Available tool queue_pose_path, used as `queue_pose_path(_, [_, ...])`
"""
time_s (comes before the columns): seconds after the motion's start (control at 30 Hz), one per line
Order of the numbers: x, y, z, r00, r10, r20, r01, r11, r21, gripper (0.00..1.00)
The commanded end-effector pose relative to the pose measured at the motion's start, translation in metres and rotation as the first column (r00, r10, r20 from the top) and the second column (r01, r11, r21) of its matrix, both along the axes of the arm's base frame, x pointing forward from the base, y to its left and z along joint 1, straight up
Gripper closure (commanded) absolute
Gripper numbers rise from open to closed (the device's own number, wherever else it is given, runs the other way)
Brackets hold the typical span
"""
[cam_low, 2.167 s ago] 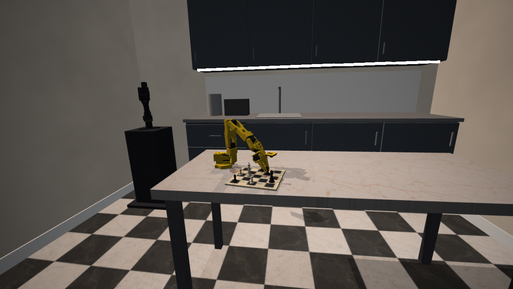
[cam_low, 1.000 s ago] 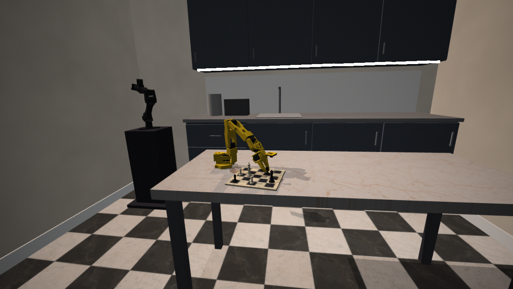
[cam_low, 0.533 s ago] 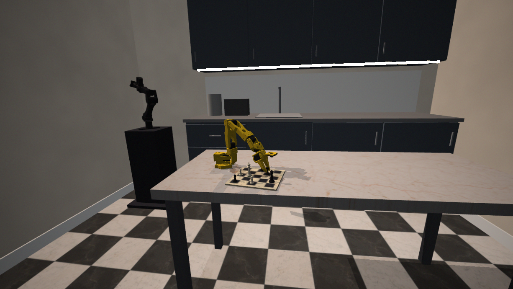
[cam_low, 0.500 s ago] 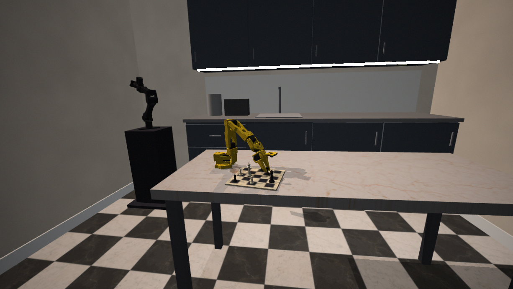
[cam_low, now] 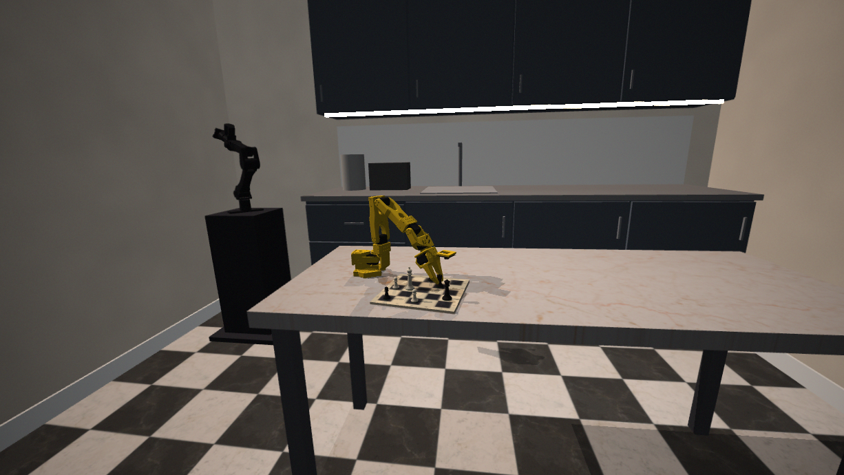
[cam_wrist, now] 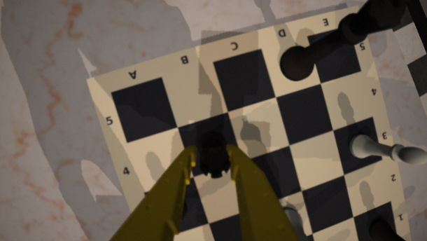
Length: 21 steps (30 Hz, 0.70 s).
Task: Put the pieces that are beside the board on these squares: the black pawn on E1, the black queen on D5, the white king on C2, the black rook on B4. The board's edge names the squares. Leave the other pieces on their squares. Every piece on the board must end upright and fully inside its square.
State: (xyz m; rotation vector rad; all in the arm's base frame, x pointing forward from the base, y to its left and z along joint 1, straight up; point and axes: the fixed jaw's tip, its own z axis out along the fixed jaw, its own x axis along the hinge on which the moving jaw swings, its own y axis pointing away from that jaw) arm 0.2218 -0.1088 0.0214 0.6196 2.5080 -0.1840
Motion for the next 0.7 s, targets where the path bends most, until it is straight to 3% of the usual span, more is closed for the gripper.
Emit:
queue_pose_path(0.0, [-0.0033,0.0019,-0.004,1.0,-0.006,-0.016,0.006,1.0,0.014,0.88])
queue_pose_path(0.67, [-0.0031,0.0008,0.0013,1.0,-0.01,-0.016,0.01,1.0,0.014,0.88])
